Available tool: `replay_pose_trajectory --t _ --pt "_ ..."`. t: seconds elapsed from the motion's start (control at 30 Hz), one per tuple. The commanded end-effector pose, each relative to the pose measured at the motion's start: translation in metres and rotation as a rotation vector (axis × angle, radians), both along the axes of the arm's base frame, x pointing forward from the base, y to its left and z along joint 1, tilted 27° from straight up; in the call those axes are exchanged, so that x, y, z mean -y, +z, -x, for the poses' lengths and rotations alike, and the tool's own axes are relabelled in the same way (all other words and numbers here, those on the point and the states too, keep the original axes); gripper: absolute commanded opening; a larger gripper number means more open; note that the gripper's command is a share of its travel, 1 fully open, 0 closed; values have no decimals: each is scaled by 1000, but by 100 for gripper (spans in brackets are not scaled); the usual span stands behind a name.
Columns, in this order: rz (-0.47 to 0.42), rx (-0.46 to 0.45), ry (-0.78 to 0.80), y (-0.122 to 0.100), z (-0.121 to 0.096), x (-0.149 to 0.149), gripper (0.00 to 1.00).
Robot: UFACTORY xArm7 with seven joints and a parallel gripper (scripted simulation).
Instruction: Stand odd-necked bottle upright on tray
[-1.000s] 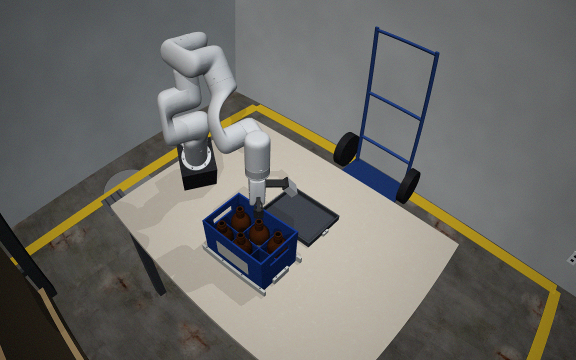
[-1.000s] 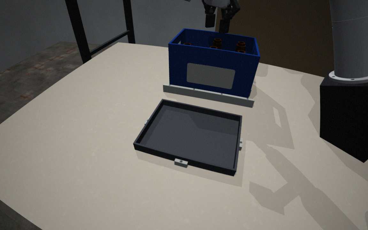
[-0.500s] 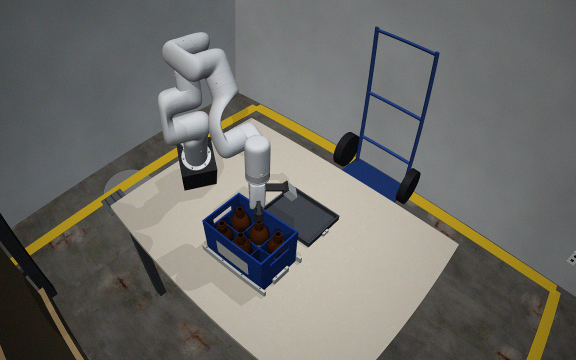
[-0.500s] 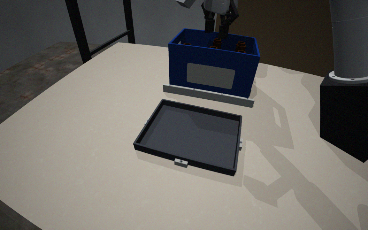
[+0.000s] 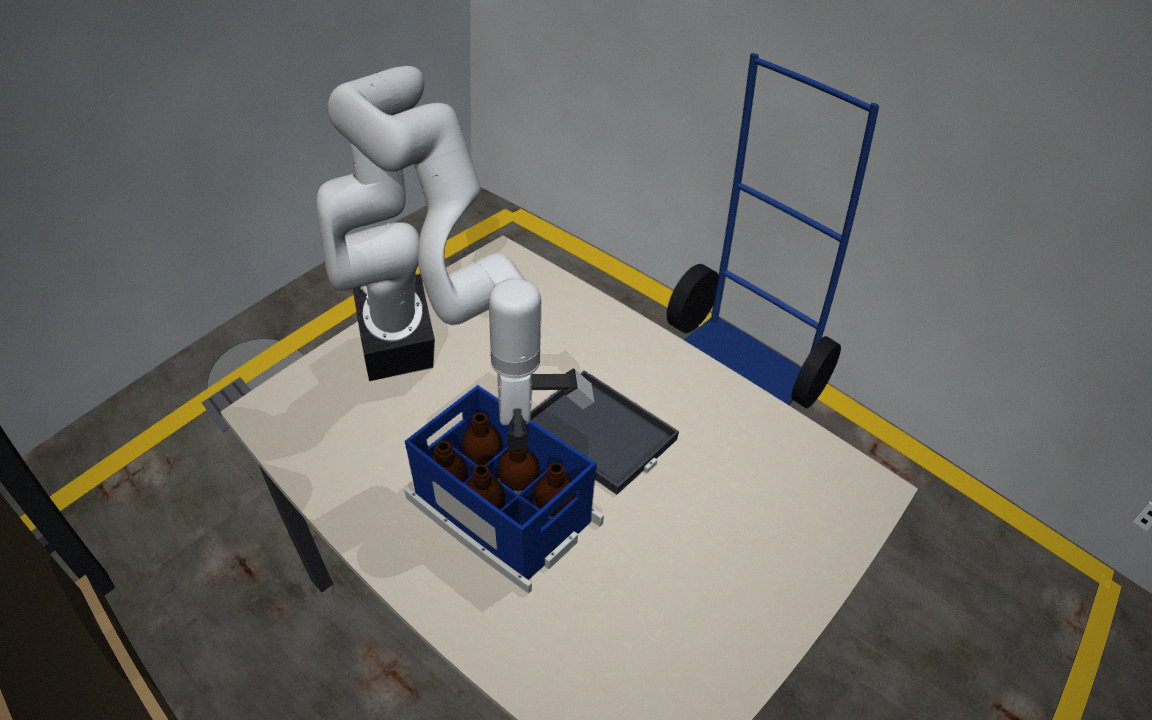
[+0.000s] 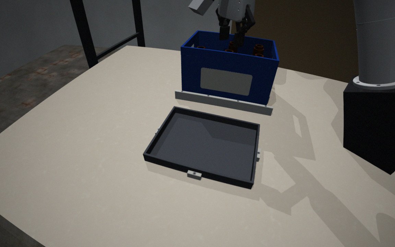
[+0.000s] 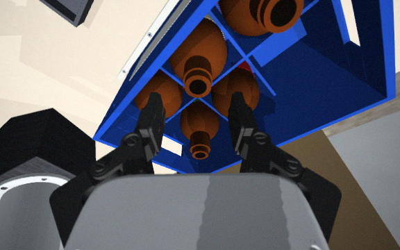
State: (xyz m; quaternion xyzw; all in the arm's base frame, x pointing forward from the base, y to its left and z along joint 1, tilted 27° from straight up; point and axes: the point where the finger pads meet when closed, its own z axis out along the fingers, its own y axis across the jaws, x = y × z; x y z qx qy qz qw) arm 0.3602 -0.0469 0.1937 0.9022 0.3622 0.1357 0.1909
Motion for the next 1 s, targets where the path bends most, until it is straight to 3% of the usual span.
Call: replay_pose_trajectory --t 0.0,0.97 --pt "1 3 1 -1 -2 1 65" --pt "1 3 1 -3 -3 1 65"
